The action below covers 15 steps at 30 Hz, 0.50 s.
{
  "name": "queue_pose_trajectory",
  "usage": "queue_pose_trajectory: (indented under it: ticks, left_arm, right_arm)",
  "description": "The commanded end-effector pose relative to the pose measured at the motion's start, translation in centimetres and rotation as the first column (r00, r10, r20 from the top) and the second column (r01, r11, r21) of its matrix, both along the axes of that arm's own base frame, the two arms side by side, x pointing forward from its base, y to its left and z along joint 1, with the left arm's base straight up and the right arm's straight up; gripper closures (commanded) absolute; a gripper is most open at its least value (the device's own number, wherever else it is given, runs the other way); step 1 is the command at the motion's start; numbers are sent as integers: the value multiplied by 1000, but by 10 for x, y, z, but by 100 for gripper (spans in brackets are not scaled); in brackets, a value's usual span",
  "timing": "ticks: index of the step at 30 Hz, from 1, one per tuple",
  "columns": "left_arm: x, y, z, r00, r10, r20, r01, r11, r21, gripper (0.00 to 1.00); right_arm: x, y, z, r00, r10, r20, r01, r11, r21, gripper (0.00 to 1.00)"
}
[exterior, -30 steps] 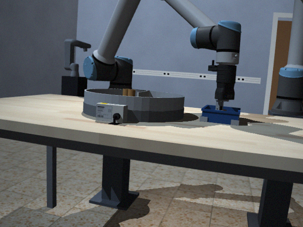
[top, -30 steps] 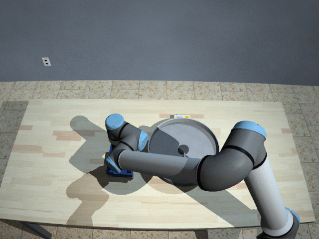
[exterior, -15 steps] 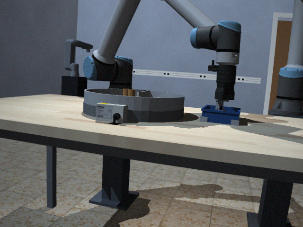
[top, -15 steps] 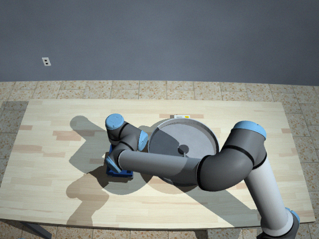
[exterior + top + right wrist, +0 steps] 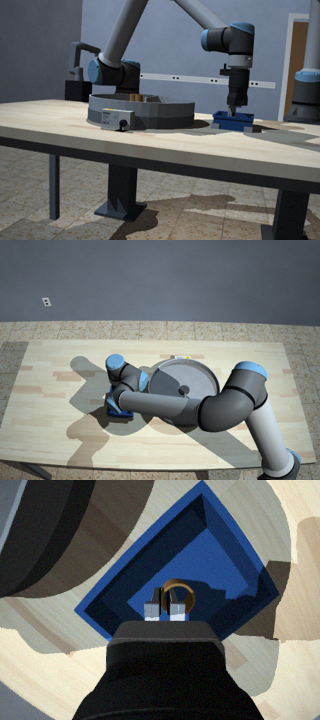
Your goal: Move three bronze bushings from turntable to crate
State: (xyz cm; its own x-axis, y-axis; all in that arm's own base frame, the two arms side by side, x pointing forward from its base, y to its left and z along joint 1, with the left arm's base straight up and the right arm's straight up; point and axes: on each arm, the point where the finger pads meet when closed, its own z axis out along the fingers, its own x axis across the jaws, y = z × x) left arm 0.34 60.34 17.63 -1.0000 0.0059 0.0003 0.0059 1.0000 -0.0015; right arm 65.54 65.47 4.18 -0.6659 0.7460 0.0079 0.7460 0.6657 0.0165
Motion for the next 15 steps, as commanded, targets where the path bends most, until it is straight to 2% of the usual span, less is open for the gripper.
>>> queue_pose_trajectory:
  ticks: [1,4,5,15]
  left_arm:
    - [0,1,1,1000,0,0,0,1000,2,0]
    - [0,1,1,1000,0,0,0,1000,2,0]
    - [0,1,1,1000,0,0,0,1000,2,0]
    - [0,1,1,1000,0,0,0,1000,2,0]
  right_arm:
    - [0,1,1,1000,0,1,0,1000,2,100]
    - [0,1,1,1000,0,1,0,1000,2,100]
    - [0,1,1,1000,0,1,0,1000,2,62]
    - [0,1,1,1000,0,1,0,1000,2,62]
